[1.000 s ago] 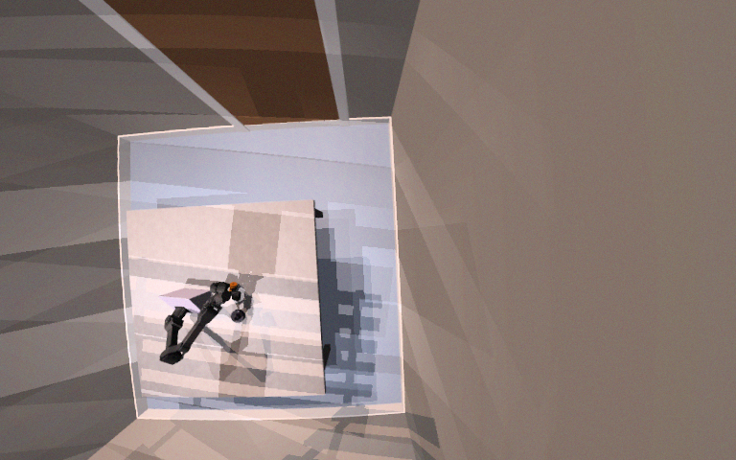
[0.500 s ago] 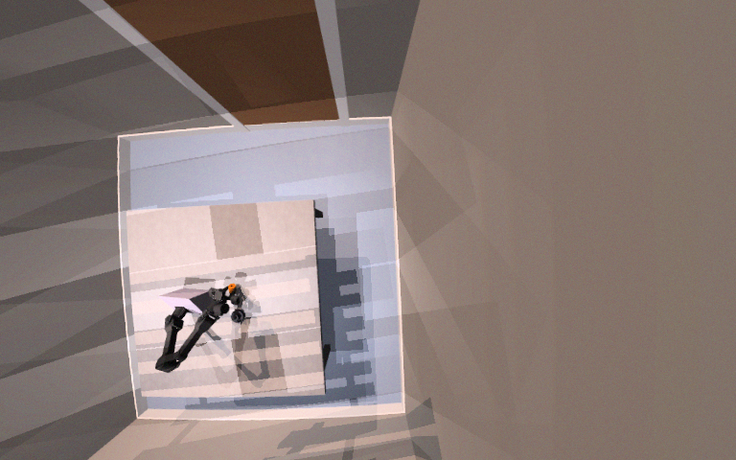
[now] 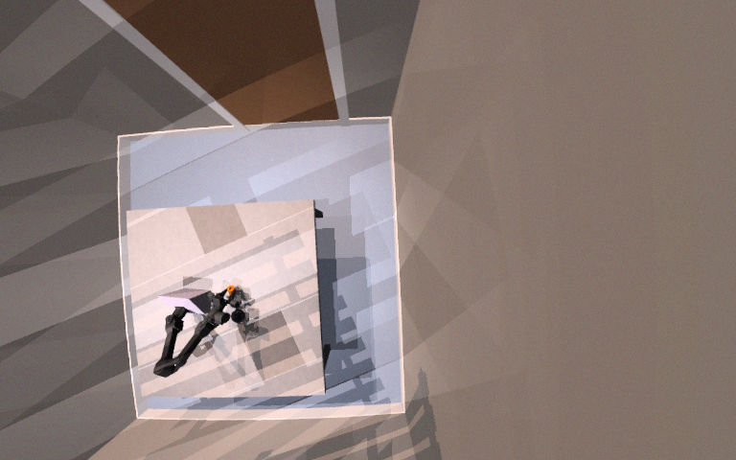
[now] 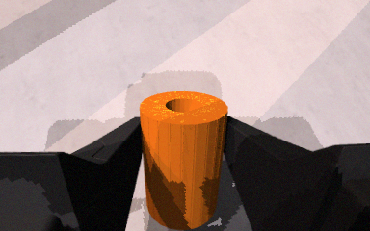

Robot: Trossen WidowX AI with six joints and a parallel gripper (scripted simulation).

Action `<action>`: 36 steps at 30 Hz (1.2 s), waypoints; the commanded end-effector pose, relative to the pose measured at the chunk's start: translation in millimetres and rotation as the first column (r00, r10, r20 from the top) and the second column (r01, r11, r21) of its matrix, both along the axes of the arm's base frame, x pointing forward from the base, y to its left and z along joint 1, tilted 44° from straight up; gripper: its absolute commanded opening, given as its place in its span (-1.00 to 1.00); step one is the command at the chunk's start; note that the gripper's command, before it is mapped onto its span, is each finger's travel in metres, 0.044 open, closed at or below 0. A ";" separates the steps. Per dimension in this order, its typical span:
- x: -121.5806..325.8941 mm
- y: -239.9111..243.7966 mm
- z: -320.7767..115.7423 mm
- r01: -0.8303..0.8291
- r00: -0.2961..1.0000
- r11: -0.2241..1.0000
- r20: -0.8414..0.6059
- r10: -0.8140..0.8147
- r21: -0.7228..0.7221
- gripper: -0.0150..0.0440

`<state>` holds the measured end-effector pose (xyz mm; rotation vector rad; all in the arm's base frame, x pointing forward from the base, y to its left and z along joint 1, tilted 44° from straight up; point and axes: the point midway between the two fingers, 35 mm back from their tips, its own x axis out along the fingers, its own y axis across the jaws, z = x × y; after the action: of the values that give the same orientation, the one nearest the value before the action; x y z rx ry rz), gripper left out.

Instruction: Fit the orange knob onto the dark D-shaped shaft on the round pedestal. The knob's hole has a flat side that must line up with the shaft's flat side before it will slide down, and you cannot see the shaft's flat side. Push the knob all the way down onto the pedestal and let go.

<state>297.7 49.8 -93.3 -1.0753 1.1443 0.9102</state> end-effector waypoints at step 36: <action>-9.3 -21.1 13.0 -0.083 0.994 0.945 0.094 0.056 0.316 0.39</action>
<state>288.2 28.4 -80.2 -0.8831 0.8597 1.0552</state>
